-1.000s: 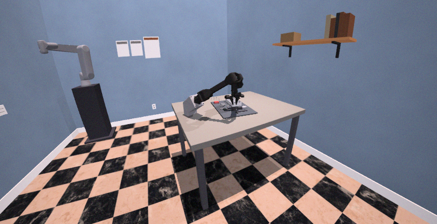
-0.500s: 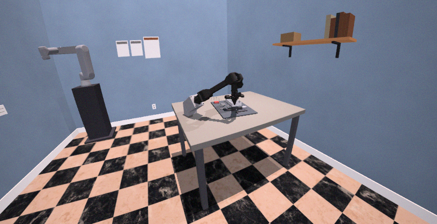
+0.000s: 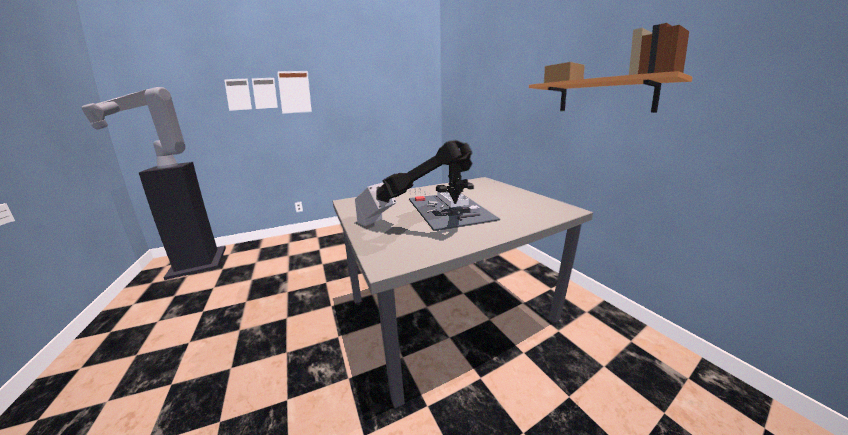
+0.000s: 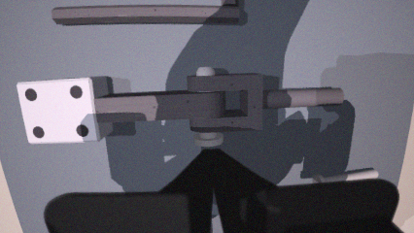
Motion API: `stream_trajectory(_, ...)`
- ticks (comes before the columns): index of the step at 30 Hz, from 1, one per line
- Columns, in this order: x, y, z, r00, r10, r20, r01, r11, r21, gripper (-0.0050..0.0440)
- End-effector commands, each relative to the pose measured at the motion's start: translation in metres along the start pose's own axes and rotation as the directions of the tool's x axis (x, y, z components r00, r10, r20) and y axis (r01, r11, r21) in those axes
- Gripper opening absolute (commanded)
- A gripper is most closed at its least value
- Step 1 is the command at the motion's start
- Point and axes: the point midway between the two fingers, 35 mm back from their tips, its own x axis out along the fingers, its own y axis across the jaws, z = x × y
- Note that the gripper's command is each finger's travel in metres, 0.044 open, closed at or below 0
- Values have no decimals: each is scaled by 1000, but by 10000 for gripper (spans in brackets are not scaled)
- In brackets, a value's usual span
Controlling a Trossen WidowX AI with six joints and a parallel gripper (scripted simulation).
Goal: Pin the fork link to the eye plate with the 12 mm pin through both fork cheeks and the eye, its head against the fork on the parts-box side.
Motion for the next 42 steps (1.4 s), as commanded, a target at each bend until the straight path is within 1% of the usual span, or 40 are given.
stream_trajectory(1,-6,7,4,1000,19,-8,-18,999,29,-50)
stream_trajectory(20,-5,3,3,1000,11,-23,-11,1000,14,-50)
stream_trajectory(42,-5,2,-3,996,11,-90,-11,1000,1,-50)
